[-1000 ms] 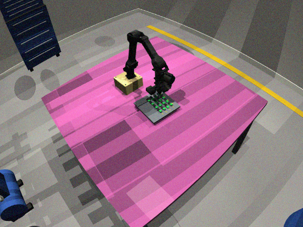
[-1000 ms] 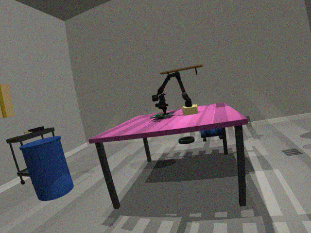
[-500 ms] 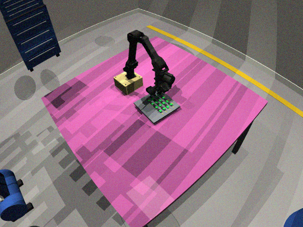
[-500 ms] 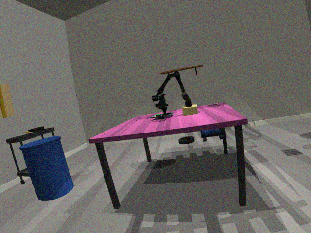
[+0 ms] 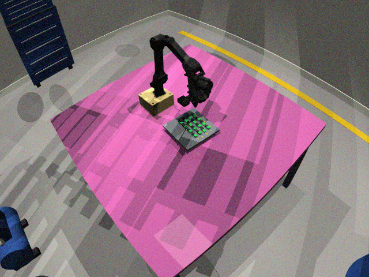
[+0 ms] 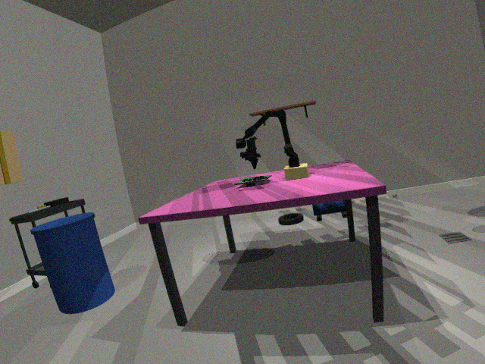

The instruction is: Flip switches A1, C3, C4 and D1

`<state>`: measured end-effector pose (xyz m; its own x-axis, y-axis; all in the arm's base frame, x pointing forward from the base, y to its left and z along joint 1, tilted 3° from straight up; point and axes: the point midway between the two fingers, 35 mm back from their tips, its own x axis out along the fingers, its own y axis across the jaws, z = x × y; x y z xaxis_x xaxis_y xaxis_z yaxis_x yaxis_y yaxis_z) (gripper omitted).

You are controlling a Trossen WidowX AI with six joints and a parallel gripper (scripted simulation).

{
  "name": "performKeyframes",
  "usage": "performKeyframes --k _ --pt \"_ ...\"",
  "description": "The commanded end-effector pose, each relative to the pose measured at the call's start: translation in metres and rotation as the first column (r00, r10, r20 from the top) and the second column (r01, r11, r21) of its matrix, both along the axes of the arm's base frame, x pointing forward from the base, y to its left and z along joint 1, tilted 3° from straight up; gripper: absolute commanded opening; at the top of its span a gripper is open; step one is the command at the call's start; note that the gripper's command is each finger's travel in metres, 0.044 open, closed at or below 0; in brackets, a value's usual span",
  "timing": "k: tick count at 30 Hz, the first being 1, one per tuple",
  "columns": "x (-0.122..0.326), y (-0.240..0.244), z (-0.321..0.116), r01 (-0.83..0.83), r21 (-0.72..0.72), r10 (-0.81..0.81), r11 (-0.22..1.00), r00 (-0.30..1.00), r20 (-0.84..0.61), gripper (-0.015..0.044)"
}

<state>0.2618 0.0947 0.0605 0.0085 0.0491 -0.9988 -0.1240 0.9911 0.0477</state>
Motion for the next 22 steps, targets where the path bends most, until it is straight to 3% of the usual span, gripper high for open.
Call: performKeyframes --k 1,8,22 --pt "-0.005 -0.002 -0.001 -0.001 -0.009 0.001 1.000 1.000 -0.024 0.0000" --pt "0.049 -0.040 0.004 -0.001 -0.013 0.000 1.000 1.000 -0.019 0.0000" --pt "0.051 -0.041 0.004 -0.001 -0.013 0.000 1.000 1.000 -0.019 0.0000"
